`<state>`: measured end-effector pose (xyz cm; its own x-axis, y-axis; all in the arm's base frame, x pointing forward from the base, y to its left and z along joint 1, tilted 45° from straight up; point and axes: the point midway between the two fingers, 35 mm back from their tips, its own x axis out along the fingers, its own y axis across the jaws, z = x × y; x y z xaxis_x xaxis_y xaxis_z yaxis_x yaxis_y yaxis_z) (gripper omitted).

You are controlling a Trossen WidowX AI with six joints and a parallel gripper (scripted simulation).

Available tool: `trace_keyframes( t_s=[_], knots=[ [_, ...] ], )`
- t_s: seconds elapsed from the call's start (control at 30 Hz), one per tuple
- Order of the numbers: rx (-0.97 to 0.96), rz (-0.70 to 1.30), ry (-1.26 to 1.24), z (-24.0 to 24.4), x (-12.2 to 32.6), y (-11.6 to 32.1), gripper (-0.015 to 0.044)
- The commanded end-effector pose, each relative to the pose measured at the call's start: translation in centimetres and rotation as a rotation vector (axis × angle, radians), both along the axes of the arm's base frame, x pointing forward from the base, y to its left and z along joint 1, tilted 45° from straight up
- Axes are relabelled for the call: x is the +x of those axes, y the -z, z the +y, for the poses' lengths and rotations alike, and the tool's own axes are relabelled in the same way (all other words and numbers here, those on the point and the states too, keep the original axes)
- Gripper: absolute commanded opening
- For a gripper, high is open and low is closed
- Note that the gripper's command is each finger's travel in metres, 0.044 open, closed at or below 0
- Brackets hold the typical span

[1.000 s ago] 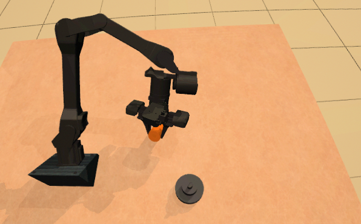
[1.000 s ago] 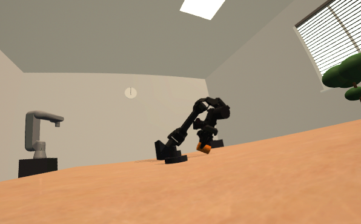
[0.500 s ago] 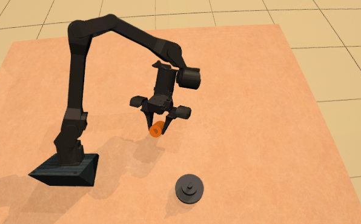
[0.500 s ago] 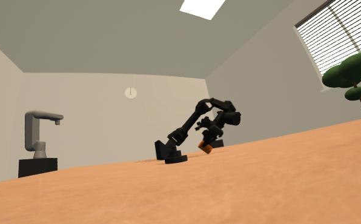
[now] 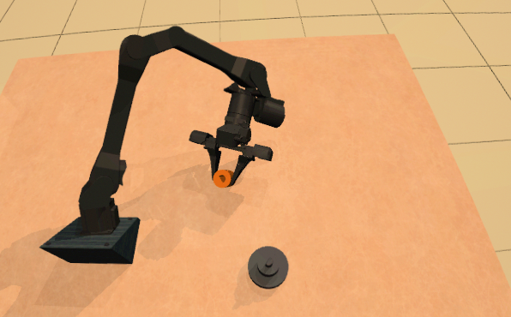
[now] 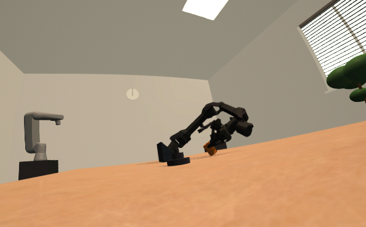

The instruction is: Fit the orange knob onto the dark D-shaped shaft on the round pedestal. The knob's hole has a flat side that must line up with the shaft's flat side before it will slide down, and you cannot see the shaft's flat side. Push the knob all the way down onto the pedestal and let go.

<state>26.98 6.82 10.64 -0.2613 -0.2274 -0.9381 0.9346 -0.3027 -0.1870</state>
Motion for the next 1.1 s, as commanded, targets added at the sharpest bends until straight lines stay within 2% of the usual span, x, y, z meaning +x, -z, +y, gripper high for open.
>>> trace_keyframes(
  t_s=[0.0, 0.47, 0.57, 1.07],
  knots=[
    [-0.076, 0.023, -0.012, 0.28, 0.25, -0.11, 0.0181],
    [-0.102, 0.017, -0.023, 0.79, 0.47, -0.66, 0.0181],
    [-0.095, 0.022, -0.024, 0.75, 0.36, -0.55, 0.026],
    [-0.095, 0.022, -0.024, 0.75, 0.36, -0.55, 0.026]
  ],
)
